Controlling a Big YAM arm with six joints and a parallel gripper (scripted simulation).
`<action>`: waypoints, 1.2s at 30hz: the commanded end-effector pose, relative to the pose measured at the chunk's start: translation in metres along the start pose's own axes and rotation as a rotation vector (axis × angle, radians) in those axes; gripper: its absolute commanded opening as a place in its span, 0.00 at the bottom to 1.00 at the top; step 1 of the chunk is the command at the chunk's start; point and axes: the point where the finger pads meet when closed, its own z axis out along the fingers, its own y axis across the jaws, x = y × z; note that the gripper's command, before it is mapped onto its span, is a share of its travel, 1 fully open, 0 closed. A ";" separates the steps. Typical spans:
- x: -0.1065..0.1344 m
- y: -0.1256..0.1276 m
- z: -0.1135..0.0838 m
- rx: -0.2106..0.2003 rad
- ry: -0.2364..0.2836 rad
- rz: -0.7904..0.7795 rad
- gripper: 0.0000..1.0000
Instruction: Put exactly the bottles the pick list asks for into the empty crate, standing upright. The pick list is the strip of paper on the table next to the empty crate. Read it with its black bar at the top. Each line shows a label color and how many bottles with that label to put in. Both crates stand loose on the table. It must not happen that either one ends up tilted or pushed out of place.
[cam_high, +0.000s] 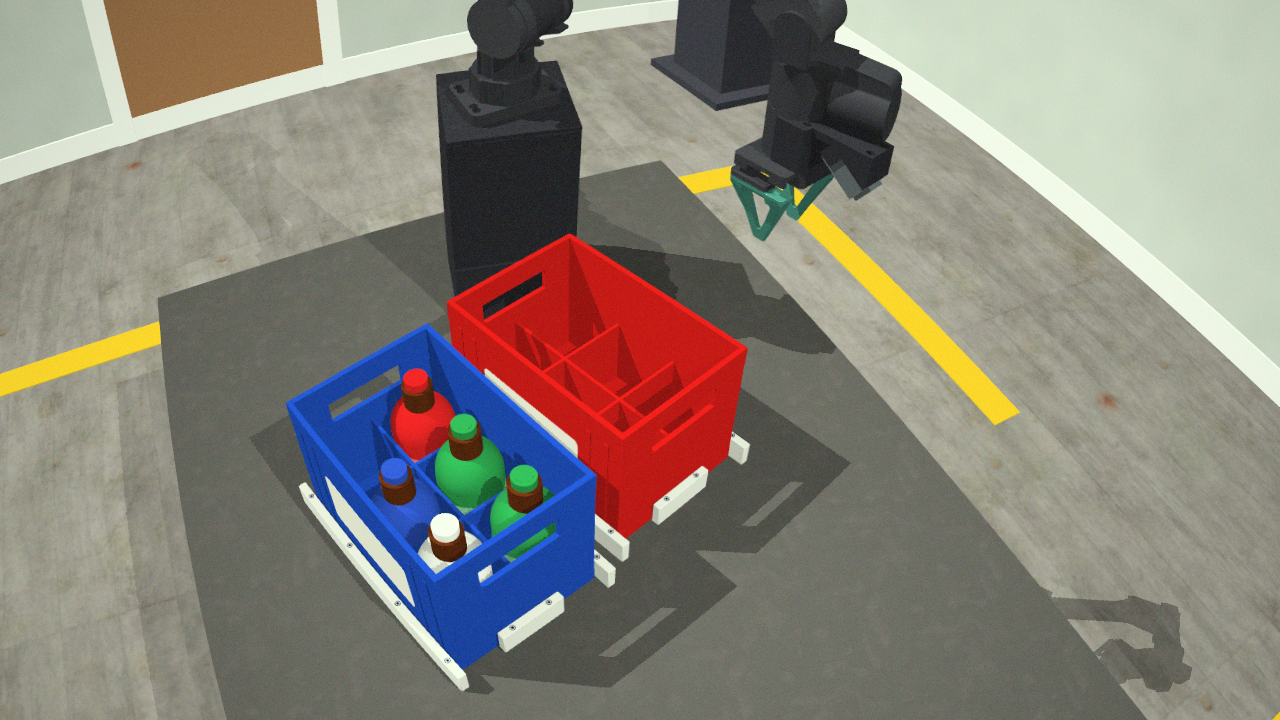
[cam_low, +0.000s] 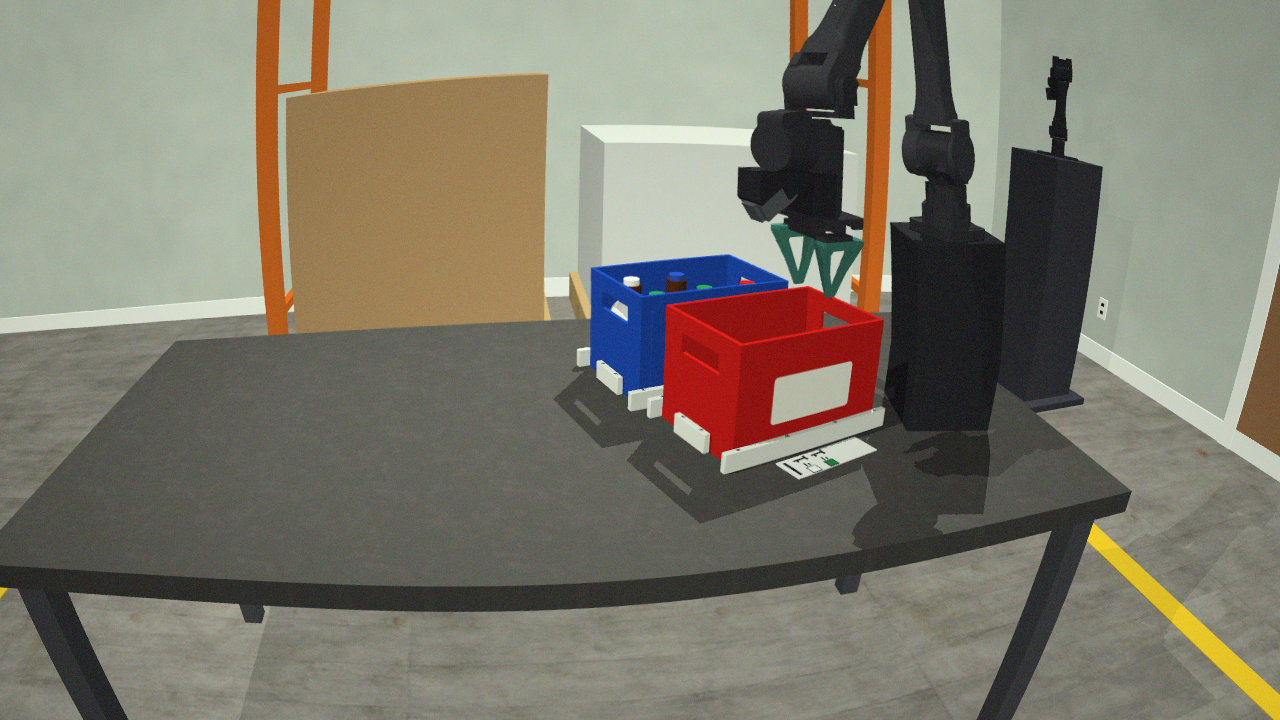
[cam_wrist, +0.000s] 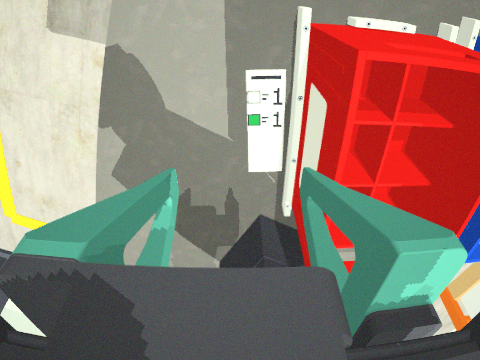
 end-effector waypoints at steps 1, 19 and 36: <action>-0.002 -0.016 0.013 -0.004 -0.003 -0.035 0.61; -0.008 -0.035 0.020 -0.005 -0.029 -0.034 0.61; -0.007 -0.034 0.020 -0.005 -0.029 -0.034 0.61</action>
